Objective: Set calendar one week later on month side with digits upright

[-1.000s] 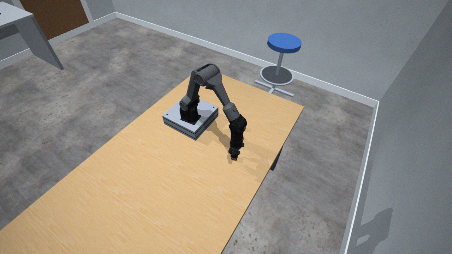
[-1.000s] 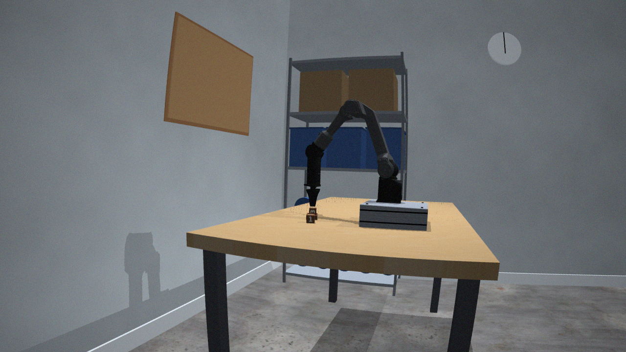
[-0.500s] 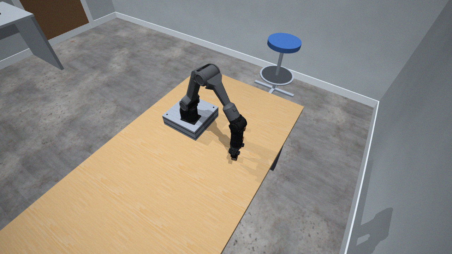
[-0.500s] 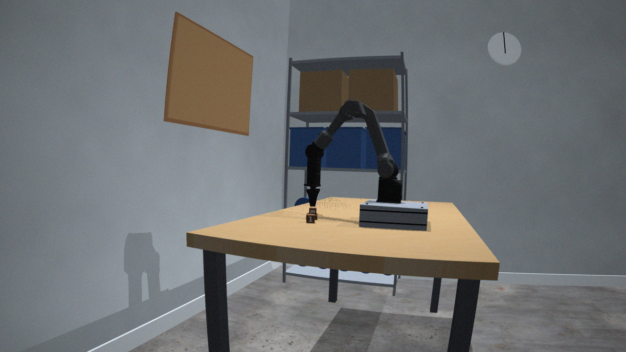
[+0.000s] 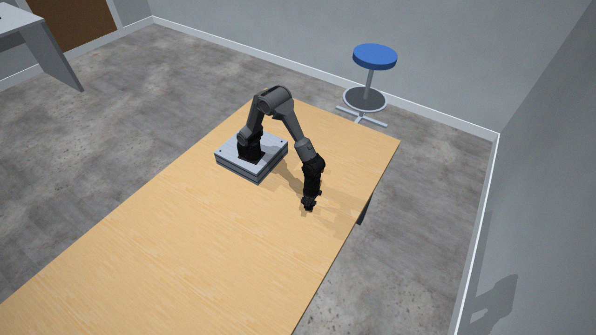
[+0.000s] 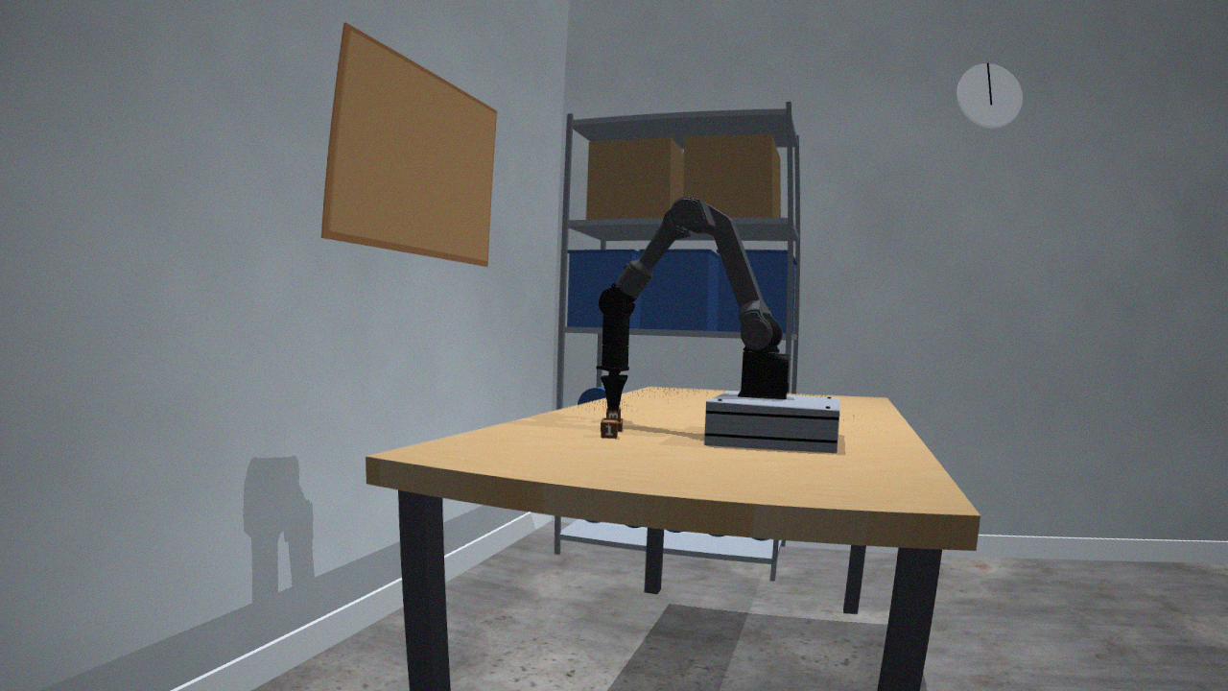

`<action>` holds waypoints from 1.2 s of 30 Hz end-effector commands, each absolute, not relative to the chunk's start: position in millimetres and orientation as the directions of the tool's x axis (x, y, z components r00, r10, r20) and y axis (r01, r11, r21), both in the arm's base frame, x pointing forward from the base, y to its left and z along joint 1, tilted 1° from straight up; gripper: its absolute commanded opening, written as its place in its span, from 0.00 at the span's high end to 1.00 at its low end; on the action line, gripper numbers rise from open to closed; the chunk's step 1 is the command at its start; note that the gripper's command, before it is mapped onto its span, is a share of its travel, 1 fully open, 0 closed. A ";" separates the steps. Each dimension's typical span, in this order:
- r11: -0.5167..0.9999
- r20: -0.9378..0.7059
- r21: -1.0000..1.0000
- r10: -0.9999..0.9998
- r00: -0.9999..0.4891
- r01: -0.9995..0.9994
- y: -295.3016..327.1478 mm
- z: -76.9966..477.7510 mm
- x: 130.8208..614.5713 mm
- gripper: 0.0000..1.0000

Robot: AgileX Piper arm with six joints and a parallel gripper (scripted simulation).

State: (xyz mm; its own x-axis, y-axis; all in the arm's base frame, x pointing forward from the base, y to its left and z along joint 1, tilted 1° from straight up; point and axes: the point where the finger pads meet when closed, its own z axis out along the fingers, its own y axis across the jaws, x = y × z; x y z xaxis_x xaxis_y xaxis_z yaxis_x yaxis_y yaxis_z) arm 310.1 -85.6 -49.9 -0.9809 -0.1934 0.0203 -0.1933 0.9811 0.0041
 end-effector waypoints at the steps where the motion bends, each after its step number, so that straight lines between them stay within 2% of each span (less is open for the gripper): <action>1: 0.981 0.022 0.004 -0.194 -0.981 -0.194 -85.9 -51.9 309.5 0.39; 36: 0.981 0.019 0.003 -0.193 -0.981 -0.193 -86.1 -68.5 309.8 0.39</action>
State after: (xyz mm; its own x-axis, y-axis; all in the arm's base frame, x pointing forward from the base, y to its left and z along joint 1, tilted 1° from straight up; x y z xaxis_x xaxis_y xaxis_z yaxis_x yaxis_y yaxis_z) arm 310.2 -85.8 -68.2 -0.9808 -0.1940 0.0189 -0.1940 0.9810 0.0034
